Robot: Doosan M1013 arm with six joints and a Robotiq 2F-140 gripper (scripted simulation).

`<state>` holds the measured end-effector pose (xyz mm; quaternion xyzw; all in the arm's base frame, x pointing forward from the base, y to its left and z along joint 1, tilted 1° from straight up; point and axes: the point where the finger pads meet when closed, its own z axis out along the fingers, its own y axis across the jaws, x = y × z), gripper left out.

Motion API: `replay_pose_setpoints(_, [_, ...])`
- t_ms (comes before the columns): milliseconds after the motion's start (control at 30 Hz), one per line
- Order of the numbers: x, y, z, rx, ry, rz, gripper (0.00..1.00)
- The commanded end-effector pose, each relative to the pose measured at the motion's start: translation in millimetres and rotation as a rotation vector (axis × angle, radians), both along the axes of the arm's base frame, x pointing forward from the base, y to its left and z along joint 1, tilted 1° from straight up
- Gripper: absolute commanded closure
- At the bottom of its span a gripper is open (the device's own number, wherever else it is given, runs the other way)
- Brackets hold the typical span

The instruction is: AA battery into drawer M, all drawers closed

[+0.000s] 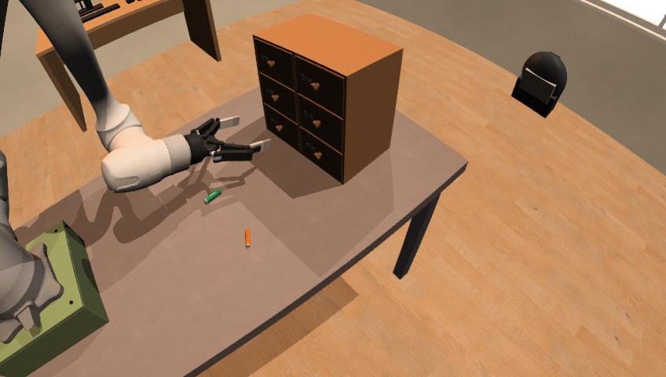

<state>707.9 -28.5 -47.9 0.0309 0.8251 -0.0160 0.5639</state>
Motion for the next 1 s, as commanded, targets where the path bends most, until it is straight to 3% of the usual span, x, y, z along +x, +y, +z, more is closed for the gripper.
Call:
replay_pose_setpoints(0, [2.7, -3.1, 0.0, -0.002, -0.004, -0.005, 0.0])
replay_pose_setpoints(667, [2.7, -3.1, 1.2, -0.002, -0.004, -0.005, 0.0])
replay_pose_setpoints(967, [3.1, -3.3, 24.5, -0.002, -0.004, -0.005, 0.0])
